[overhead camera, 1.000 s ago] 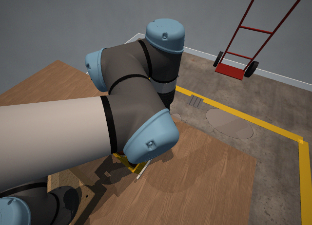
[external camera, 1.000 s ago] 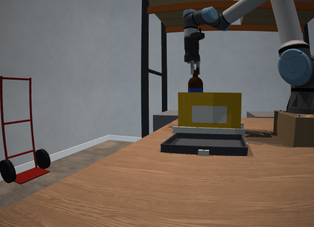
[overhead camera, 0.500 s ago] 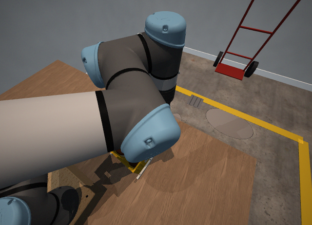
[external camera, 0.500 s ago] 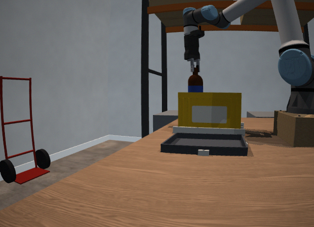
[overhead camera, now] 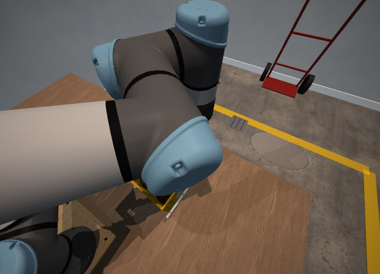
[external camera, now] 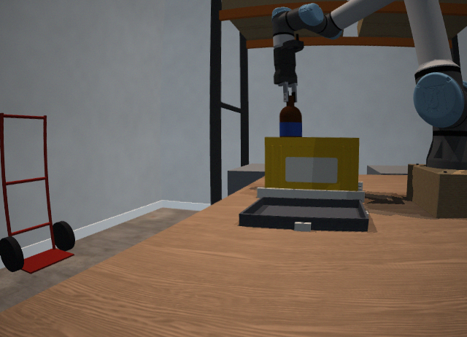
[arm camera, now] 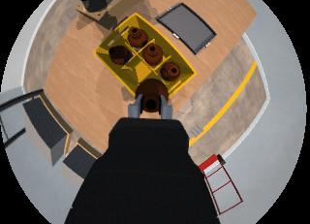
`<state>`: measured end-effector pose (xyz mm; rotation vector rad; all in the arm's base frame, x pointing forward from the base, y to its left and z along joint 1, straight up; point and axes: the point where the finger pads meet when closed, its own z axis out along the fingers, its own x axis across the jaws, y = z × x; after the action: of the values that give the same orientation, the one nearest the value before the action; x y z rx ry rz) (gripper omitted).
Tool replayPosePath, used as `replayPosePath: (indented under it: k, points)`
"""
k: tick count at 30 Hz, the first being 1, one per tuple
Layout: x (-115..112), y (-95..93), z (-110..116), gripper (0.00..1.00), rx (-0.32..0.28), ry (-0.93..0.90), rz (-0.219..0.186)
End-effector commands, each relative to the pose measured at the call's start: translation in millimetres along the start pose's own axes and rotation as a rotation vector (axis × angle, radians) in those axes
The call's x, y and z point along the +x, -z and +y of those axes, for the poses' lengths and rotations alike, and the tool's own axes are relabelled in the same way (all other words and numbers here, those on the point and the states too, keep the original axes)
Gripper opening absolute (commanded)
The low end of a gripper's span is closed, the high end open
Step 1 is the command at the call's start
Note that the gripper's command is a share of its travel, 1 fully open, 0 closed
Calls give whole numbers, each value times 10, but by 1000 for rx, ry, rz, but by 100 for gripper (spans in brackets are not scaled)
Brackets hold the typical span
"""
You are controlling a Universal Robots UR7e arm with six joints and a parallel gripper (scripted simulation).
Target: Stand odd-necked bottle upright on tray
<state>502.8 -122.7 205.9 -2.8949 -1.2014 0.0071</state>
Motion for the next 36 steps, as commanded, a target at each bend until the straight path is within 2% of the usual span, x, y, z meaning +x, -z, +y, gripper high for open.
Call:
replayPosePath:
  k: [1, 13, 36]
  points:
    - [1, 44, 3, 0, -2, 0, 1]
    - [1, 108, 3, 0, -2, 0, 1]
    - [1, 112, 3, 0, -2, 0, 1]
